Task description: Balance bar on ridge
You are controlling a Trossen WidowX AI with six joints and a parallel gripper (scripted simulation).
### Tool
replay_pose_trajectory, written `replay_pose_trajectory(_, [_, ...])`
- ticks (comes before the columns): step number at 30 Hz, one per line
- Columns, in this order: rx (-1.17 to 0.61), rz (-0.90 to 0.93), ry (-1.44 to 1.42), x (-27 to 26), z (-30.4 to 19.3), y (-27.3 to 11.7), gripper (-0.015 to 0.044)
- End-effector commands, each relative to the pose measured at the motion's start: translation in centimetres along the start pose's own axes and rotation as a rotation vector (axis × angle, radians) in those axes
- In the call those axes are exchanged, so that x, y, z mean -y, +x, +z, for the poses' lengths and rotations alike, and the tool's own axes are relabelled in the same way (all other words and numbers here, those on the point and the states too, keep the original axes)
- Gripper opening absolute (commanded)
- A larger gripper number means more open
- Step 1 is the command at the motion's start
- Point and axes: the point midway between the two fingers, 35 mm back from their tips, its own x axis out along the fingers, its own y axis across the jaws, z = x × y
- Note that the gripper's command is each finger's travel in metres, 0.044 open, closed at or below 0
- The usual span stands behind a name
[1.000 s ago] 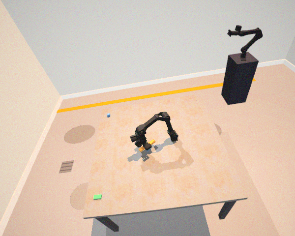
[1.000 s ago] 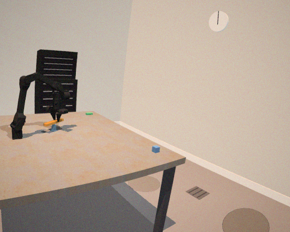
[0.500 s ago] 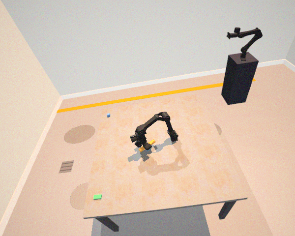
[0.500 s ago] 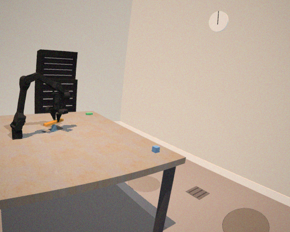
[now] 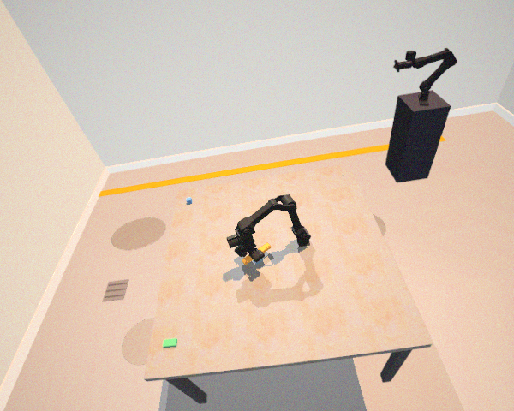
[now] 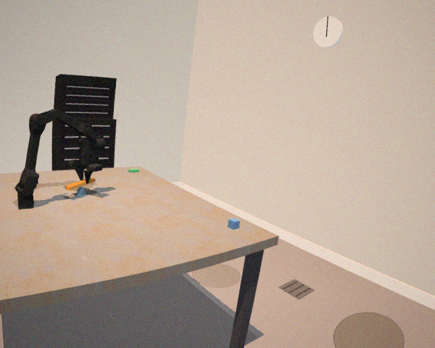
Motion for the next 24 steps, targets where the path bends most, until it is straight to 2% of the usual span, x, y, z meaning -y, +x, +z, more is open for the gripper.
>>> replay_pose_trajectory(1, [0.002,0.000,0.001,0.00,0.05,0.04,0.0000])
replay_pose_trajectory(24, [0.002,0.000,0.001,-0.01,0.04,0.23,0.0000])
